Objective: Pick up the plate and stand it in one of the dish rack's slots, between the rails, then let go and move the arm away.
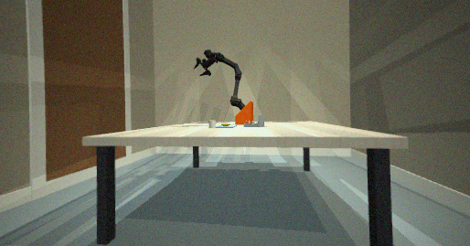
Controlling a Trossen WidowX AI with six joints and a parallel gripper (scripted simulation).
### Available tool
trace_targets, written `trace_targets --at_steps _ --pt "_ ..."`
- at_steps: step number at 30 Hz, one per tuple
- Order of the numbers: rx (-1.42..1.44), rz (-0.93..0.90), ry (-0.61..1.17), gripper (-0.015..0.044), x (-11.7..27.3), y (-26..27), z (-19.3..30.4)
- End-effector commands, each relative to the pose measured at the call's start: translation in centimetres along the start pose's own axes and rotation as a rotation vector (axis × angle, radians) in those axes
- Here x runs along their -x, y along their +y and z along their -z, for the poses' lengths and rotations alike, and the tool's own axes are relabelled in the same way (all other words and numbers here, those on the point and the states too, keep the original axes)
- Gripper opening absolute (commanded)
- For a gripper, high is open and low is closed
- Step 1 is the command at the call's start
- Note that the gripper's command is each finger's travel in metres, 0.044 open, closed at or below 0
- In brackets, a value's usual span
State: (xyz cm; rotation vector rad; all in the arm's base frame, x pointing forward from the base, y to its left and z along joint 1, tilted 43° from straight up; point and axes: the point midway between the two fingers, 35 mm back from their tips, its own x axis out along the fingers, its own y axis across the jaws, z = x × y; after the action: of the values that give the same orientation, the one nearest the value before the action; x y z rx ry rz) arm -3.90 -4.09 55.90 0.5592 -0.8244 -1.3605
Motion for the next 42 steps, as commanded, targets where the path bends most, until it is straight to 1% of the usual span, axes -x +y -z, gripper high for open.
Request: trace_targets --at_steps 1,11,21,32,42 --pt "0.055 0.034 0.074 0.0400 -3.1 -0.3 1.8" --pt "0.194 0.067 0.286 0.0400 -9.5 -0.4 8.0" --pt "0.366 0.058 0.489 0.0400 -13.5 -0.2 15.6" --pt "0.607 0.048 0.698 0.0400 -15.6 -0.6 25.8" --pt "0.835 0.006 0.862 0.0400 -14.9 -1.4 35.1"
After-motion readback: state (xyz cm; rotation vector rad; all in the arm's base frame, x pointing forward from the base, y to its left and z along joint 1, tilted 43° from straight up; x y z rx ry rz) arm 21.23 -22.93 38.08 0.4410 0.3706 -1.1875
